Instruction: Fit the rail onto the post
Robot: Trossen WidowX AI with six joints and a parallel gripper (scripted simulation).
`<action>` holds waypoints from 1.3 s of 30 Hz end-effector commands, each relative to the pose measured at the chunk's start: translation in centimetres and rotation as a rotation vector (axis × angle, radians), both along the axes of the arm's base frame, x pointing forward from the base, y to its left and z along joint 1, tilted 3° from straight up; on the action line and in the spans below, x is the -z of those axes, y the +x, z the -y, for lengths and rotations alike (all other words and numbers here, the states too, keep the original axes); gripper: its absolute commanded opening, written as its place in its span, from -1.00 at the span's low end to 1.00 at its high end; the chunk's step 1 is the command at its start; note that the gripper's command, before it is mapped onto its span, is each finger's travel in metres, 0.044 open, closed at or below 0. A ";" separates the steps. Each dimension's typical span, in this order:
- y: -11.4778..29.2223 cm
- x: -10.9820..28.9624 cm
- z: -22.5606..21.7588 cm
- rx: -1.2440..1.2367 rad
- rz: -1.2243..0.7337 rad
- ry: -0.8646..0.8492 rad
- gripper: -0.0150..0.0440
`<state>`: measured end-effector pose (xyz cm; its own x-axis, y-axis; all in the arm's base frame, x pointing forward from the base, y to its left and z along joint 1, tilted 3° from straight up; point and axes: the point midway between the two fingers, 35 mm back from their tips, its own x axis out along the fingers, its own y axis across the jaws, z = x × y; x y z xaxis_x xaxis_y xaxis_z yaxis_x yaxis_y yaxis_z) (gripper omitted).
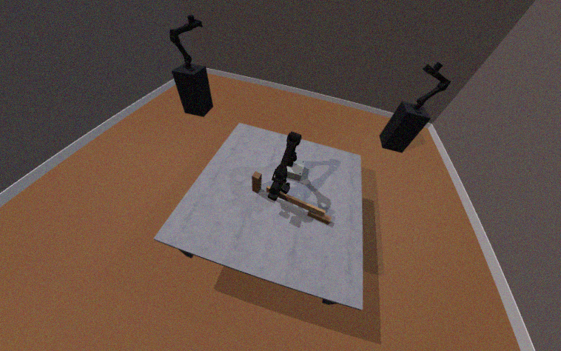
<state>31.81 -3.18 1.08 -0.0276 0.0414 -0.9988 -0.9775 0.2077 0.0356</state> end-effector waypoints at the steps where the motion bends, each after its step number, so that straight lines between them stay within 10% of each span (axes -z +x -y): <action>1: 0.6 -0.9 0.0 -0.001 0.025 0.002 -0.49; 39: 0.3 -0.7 0.0 -0.001 0.025 0.002 -0.49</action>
